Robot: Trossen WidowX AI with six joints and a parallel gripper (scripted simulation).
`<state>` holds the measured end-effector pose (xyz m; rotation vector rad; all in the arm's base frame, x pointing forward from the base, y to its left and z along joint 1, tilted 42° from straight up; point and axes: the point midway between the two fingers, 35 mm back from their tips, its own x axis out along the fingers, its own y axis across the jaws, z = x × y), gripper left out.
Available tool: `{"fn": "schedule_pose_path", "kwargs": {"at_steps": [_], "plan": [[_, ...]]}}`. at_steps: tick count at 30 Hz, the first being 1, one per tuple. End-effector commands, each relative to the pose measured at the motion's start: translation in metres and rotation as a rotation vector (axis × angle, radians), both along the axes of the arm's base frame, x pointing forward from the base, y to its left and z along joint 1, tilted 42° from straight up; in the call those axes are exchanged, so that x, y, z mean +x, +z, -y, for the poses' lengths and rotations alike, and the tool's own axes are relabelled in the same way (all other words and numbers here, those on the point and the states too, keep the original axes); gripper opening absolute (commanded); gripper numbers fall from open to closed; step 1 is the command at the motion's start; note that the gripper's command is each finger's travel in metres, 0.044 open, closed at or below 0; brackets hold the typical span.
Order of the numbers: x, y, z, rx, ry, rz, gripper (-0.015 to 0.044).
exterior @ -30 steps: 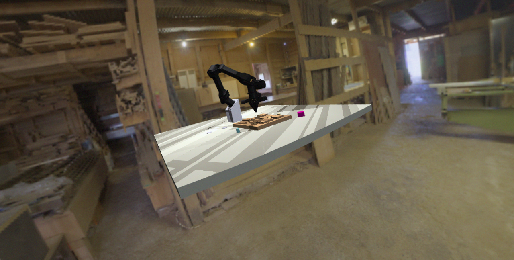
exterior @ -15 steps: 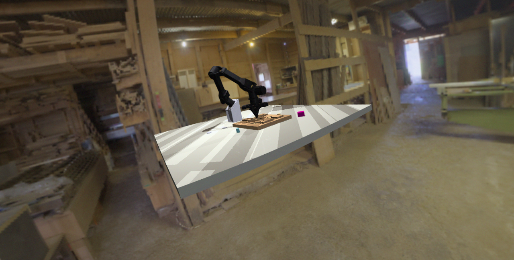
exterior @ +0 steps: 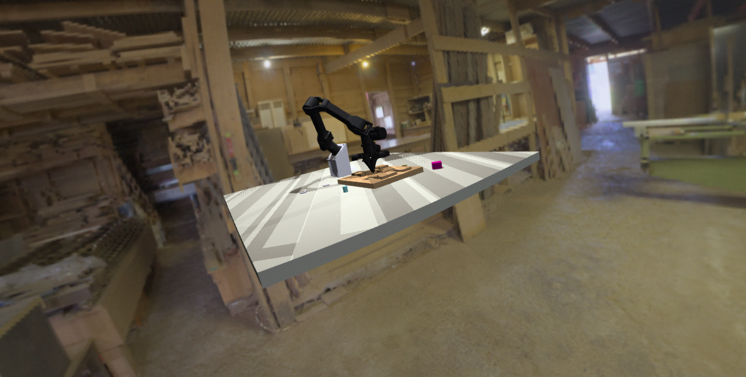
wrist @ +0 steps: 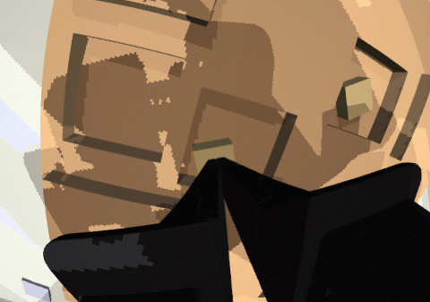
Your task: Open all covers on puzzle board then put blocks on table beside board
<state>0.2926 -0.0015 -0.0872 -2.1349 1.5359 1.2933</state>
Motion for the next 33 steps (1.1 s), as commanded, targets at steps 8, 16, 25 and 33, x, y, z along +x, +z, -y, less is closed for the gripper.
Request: {"fn": "schedule_pose_path", "kwargs": {"at_steps": [8, 16, 25, 33], "plan": [[0.003, -0.006, -0.003, -0.004, 0.004, 0.000, 0.0000], [0.007, -0.013, -0.010, -0.004, 0.003, 0.001, 0.0000], [0.007, -0.010, -0.011, -0.003, 0.002, 0.002, 0.0000], [0.005, -0.002, -0.015, -0.003, 0.002, 0.002, 0.0000]]}}
